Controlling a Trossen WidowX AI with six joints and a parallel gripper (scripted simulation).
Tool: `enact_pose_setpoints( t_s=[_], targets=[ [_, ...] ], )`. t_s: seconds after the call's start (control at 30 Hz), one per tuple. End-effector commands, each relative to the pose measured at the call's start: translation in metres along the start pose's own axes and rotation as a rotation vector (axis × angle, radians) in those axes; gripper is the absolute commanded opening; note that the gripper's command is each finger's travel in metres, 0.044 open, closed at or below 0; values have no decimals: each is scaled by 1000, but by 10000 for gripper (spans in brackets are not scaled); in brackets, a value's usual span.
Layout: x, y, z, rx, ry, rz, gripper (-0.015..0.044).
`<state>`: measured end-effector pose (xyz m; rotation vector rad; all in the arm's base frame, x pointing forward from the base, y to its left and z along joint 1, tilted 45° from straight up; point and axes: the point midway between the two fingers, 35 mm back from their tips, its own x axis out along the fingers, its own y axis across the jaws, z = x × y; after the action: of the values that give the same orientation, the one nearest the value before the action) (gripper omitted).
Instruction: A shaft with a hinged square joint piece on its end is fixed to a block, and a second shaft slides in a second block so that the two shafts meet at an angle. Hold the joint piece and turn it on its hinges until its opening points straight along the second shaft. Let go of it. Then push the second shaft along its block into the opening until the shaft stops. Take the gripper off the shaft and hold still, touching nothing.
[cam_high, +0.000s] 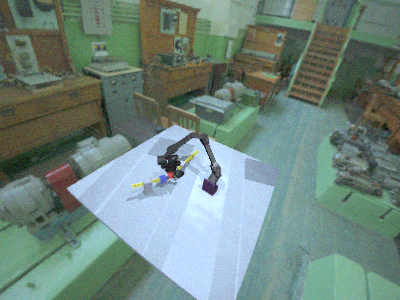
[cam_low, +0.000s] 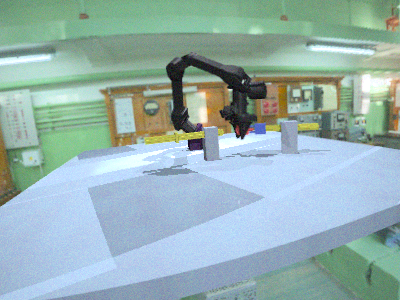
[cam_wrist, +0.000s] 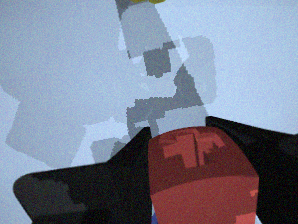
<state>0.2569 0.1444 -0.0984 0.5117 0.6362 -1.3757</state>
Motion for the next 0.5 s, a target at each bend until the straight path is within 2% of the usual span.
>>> enact_pose_setpoints(
  t_s=[0.0,0.47],
  targets=[
    [3,1,0,-14,56,-2,0],
    [2,1,-1,-20,48,0,0]
  ],
)
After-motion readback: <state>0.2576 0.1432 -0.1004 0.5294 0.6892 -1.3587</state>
